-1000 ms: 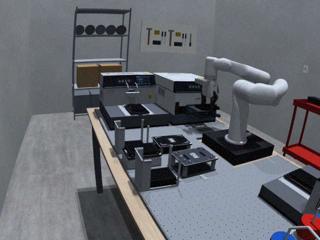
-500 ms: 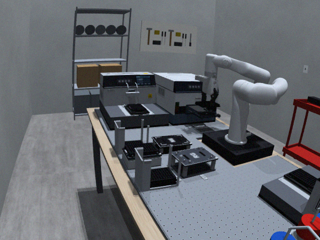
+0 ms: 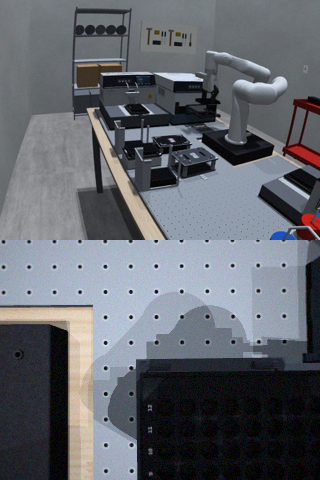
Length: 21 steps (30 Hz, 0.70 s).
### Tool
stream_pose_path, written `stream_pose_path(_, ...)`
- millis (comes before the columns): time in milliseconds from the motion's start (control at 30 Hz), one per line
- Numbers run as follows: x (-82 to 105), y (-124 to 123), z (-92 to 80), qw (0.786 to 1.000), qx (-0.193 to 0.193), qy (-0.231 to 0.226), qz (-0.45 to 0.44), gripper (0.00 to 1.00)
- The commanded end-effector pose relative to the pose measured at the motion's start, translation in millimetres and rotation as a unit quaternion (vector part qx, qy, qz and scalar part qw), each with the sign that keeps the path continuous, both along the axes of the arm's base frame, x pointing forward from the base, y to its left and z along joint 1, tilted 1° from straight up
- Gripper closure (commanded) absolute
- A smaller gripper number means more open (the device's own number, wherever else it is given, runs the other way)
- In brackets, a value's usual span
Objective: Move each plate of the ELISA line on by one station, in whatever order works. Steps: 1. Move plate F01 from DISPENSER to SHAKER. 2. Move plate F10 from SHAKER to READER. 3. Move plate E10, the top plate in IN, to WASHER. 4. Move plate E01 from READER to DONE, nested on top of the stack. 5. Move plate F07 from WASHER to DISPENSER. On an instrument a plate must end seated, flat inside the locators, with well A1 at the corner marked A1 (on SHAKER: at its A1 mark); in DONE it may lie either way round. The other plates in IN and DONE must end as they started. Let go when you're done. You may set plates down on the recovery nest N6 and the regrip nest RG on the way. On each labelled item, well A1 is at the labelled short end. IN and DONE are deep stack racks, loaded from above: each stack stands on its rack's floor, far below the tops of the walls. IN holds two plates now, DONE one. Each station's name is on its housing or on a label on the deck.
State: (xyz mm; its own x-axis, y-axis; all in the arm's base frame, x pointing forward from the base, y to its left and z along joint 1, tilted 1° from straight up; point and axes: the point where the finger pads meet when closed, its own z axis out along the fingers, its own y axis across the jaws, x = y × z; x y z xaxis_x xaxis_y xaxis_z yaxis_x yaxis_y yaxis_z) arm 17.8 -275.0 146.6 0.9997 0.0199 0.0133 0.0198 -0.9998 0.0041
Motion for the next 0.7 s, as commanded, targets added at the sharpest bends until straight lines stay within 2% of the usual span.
stream_pose_path(0, -0.3, -0.6, 6.9, 1.000, -0.001, 0.000, -0.001, 1.00)
stream_pose_path(667, -0.6, -0.4, 31.0, 1.000, -0.001, 0.000, -0.001, 1.00)
